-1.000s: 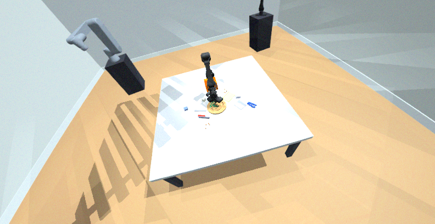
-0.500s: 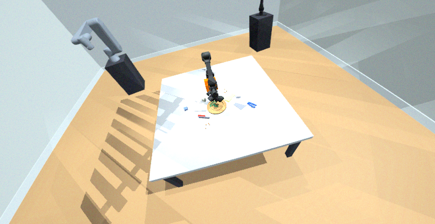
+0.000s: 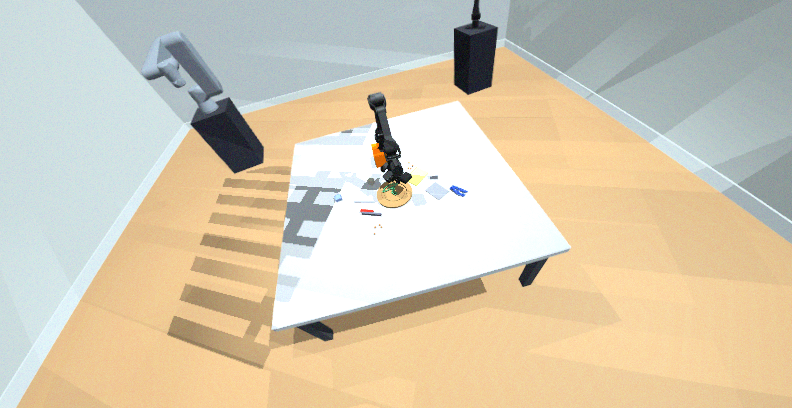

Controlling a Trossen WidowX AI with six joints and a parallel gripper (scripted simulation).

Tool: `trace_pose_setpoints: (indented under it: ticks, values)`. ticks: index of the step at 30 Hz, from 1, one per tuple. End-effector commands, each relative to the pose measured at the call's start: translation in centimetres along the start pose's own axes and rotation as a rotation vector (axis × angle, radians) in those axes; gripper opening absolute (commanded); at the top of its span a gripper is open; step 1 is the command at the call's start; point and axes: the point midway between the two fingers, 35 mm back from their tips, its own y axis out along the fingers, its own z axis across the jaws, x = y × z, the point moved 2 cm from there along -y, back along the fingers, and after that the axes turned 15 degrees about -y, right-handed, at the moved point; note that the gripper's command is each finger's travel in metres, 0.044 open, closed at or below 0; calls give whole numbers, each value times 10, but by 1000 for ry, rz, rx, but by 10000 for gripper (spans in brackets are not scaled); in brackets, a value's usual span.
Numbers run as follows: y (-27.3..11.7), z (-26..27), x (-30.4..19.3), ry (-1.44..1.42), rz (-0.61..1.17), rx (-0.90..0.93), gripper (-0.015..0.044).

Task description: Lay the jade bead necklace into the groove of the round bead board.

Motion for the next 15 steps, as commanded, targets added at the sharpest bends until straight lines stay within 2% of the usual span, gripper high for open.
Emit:
trace_pose_setpoints:
  ticks: [1,15]
  values:
    - [3,-1,-2,5,6,0,0]
    - [9,-1,-2,5,6,0,0]
